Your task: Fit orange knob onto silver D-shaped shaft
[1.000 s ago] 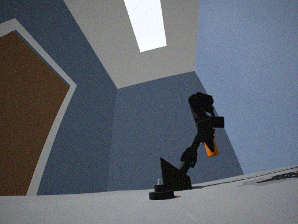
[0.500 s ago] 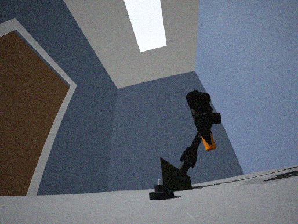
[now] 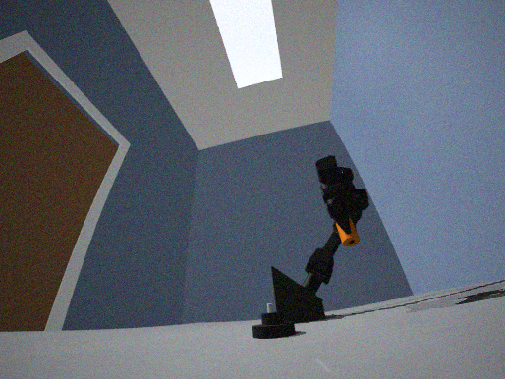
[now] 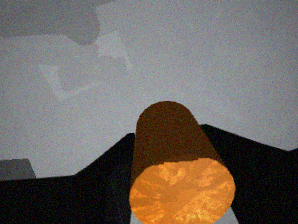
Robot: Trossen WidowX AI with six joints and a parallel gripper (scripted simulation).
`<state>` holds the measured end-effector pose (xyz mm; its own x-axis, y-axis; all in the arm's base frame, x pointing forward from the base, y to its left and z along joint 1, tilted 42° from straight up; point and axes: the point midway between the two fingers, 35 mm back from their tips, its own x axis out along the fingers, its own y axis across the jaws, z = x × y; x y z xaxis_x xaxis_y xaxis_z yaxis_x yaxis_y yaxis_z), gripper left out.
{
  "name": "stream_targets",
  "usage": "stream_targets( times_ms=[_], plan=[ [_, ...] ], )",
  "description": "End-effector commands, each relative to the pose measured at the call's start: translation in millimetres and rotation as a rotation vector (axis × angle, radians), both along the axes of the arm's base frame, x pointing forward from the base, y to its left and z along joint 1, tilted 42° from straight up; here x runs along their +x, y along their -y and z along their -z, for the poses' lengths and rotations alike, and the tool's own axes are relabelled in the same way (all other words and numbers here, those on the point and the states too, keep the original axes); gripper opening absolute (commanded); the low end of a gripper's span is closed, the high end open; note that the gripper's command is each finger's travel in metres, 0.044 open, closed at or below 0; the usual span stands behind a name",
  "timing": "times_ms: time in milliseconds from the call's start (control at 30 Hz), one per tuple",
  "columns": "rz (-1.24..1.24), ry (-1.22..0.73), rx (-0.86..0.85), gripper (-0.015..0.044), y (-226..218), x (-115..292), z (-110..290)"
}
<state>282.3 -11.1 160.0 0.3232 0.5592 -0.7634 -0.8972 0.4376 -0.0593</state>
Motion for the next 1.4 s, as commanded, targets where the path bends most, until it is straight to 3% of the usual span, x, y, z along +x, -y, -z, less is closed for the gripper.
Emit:
stream_targets(
  times_ms=[0,967,1367],
  plan=[
    [0.052,0.057,-0.028,0.0,6,-4,-6],
    [0.402,0.432,-0.19,0.0,45,-35,-38],
    [0.357,0.38,-0.165,0.0,40,-31,-32]
  ],
)
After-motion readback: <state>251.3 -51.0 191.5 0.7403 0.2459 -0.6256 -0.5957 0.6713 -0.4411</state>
